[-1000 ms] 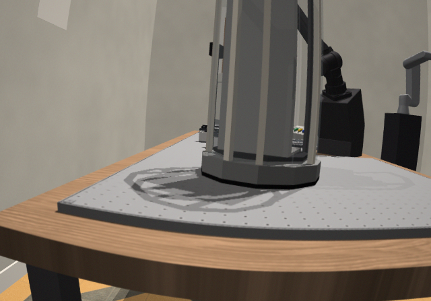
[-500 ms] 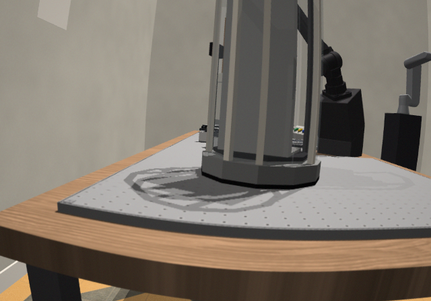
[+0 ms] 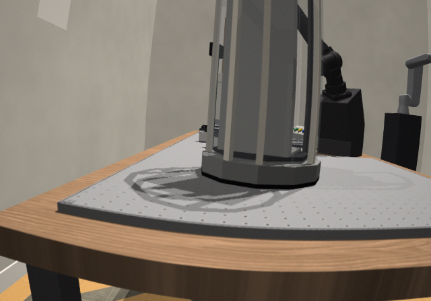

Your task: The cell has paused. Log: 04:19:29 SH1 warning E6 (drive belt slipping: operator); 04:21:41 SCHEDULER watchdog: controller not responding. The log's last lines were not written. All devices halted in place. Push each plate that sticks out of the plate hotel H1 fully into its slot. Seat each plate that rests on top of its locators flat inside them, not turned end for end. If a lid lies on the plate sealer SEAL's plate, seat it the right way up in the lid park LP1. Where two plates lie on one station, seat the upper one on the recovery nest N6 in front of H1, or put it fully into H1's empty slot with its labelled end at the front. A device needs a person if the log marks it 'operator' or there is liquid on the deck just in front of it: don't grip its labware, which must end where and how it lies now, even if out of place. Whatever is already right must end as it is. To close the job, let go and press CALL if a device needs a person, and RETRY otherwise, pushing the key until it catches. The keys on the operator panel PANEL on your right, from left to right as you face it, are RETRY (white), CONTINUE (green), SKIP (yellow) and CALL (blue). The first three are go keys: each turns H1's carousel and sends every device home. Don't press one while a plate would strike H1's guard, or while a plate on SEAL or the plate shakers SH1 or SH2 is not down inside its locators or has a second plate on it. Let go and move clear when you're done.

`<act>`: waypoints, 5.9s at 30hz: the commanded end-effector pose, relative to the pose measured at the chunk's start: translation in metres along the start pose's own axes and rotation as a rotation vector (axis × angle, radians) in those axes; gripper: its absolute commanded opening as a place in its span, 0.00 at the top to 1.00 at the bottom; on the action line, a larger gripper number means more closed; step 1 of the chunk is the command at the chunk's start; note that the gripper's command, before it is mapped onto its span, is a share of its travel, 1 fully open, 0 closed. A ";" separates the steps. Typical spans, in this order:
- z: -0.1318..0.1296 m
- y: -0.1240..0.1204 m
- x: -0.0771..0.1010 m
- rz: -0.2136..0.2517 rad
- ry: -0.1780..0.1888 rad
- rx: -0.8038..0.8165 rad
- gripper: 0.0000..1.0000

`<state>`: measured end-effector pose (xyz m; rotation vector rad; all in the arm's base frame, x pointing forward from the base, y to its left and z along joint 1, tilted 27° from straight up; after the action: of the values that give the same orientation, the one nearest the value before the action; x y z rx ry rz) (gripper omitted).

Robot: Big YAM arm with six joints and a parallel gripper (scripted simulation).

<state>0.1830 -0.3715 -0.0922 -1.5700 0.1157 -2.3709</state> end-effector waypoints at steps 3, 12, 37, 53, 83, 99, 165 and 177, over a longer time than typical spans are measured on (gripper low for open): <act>0.004 0.009 0.007 -0.027 0.007 0.000 0.16; 0.007 0.009 0.013 -0.046 0.012 -0.001 0.16; -0.001 0.003 0.020 -0.026 0.010 -0.019 0.16; -0.002 0.001 0.024 -0.024 0.009 -0.008 0.16; 0.000 0.008 0.034 -0.038 0.009 -0.001 0.16; 0.003 0.018 0.039 -0.053 0.009 0.009 0.16; 0.007 0.021 0.052 -0.051 0.007 0.018 0.16; 0.009 0.021 0.053 -0.054 0.007 0.023 0.16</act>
<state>0.1707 -0.3812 -0.0623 -1.5722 0.1349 -2.3783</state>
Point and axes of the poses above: the point where the finger pads meet when closed, its own x axis back along the fingers, its own z axis across the jaws, y = z × x, the point moved 6 cm from there along x, back along the fingers, and after that the axes turned 15 degrees about -x, right-handed, at the moved point
